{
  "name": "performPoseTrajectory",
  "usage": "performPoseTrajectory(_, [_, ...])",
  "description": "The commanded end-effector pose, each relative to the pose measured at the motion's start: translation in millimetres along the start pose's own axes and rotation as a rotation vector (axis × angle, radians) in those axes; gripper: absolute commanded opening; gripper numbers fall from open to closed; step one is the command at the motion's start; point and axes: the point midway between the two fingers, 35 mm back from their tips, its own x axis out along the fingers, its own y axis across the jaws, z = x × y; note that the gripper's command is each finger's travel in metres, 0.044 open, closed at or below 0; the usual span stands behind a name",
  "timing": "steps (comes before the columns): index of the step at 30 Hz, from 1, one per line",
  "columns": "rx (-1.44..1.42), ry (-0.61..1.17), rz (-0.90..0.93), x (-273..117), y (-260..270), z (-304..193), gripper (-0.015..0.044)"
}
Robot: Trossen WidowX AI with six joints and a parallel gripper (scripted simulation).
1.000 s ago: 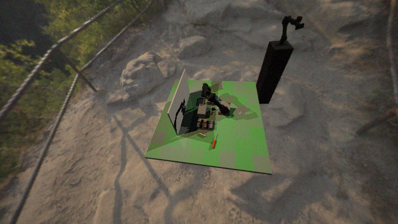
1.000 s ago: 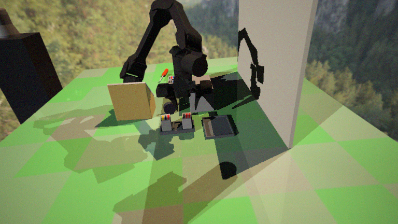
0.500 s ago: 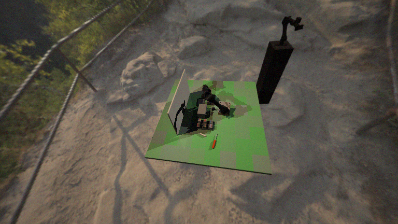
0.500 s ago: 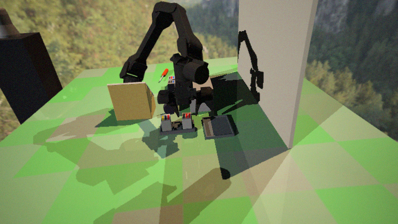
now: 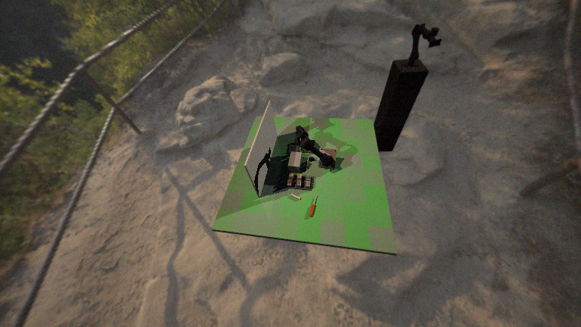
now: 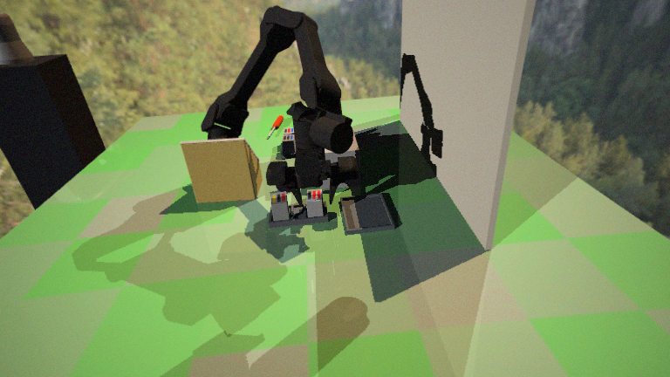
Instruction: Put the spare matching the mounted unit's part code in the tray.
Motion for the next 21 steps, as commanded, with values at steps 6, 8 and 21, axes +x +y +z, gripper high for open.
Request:
performPoseTrajectory(6, [0.006,0.007,0.003,11.8,-1.2,-1.9,0.03])
performPoseTrajectory(8, [0.006,0.007,0.003,11.8,-1.2,-1.9,0.03])
performPoseTrajectory(21, [0.001,0.003,-0.002,10.9,-1.8,-1.4,0.0116])
